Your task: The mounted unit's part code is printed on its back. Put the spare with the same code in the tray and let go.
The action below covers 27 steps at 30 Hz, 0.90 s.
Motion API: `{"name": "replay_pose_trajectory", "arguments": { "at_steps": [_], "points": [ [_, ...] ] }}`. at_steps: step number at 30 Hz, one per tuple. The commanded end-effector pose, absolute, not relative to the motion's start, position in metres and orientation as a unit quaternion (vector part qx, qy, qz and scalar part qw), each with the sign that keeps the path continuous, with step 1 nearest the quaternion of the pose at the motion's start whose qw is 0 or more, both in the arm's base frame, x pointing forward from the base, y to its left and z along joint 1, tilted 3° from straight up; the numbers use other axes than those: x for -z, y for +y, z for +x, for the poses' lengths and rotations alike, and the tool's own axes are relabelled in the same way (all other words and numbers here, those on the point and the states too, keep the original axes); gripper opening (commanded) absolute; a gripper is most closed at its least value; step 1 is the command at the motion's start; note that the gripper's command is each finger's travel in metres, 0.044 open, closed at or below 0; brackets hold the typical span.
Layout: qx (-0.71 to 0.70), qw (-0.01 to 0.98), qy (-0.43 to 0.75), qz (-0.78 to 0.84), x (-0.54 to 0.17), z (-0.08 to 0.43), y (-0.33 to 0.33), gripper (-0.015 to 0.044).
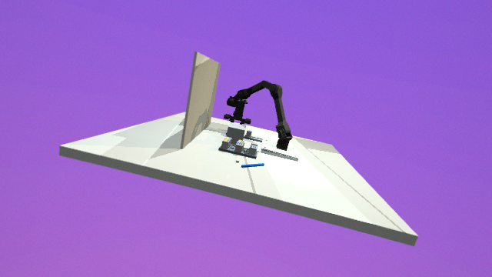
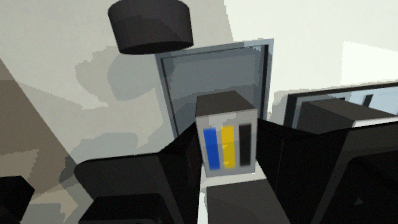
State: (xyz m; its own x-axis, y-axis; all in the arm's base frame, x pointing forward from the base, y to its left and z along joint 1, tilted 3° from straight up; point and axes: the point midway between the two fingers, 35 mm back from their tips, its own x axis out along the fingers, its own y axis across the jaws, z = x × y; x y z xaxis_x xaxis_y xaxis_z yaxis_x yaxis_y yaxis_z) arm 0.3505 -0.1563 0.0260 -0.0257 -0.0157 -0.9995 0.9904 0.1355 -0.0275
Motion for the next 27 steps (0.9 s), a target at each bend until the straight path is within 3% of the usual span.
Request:
{"name": "replay_pose_trajectory", "arguments": {
  "at_steps": [1, 11, 19, 27],
  "points": [
    [0.475, 0.53, 0.536, 0.455, -0.026, 0.351, -0.156, 0.0184],
    [0.475, 0.53, 0.536, 0.455, -0.029, 0.351, -0.156, 0.044],
    [0.473, 0.53, 0.537, 0.455, -0.13, 0.353, -0.155, 0.044],
    [0.47, 0.542, 0.526, 0.457, -0.135, 0.356, -0.156, 0.044]
  ]
}}
